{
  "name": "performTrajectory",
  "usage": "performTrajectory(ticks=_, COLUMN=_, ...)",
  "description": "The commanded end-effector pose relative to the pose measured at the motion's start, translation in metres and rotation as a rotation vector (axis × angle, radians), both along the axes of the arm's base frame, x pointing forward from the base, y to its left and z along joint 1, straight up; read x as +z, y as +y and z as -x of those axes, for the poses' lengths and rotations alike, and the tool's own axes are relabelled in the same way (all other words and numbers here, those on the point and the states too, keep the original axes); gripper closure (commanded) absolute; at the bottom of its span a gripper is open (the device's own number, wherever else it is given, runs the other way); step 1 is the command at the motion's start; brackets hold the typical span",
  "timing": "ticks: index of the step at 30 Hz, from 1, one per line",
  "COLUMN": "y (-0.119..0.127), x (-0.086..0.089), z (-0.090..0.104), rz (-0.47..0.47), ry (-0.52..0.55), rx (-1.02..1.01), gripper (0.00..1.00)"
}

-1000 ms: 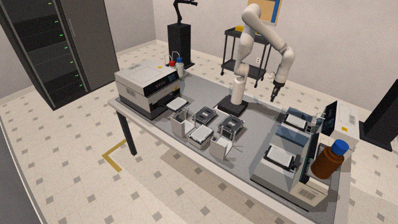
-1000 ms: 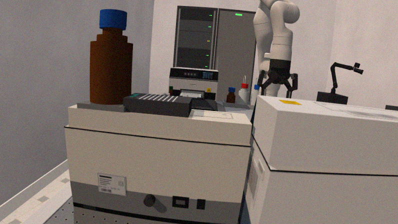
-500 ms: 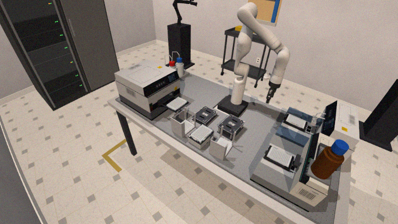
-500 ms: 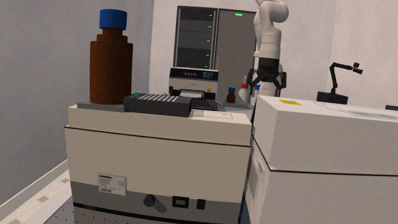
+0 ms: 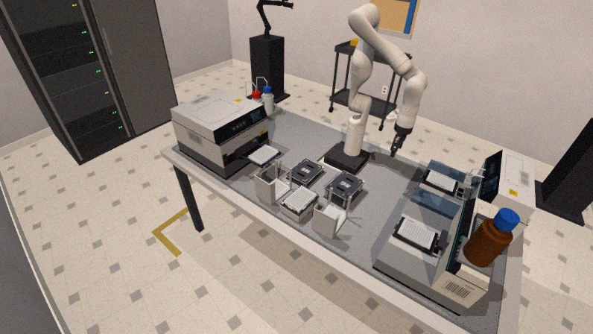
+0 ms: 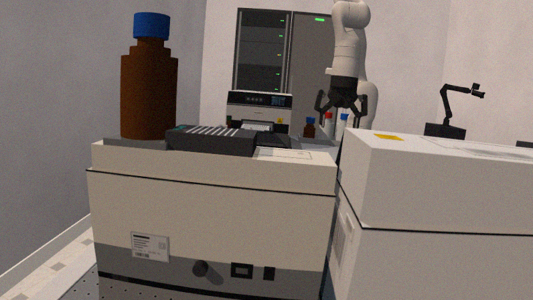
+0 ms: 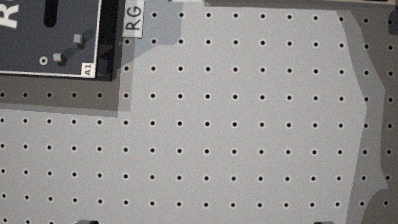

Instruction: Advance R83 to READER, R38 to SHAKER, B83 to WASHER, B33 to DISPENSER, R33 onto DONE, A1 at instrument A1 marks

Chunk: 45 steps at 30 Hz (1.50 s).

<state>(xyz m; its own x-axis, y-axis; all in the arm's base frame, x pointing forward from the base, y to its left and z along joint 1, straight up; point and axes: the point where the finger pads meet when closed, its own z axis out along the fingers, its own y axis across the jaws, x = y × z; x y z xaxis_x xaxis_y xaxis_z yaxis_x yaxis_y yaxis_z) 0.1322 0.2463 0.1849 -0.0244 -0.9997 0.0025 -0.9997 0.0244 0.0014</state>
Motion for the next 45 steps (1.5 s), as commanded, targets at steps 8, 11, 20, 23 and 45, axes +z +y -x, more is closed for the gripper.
performTrajectory(ticks=8, y=-0.007, x=0.000, z=-0.031, rz=-0.001, ry=0.004, rx=-0.008, gripper=0.00)
performTrajectory(ticks=11, y=-0.010, x=0.000, z=-0.042, rz=0.002, ry=0.002, rx=-0.007, gripper=0.00)
performTrajectory(ticks=20, y=-0.026, x=0.000, z=-0.058, rz=-0.008, ry=0.006, rx=-0.005, gripper=0.00)
performTrajectory(ticks=23, y=-0.031, x=0.000, z=-0.062, rz=-0.008, ry=0.006, rx=-0.006, gripper=0.00)
performTrajectory(ticks=45, y=-0.082, x=-0.001, z=-0.092, rz=-0.008, ry=0.005, rx=-0.006, gripper=0.00)
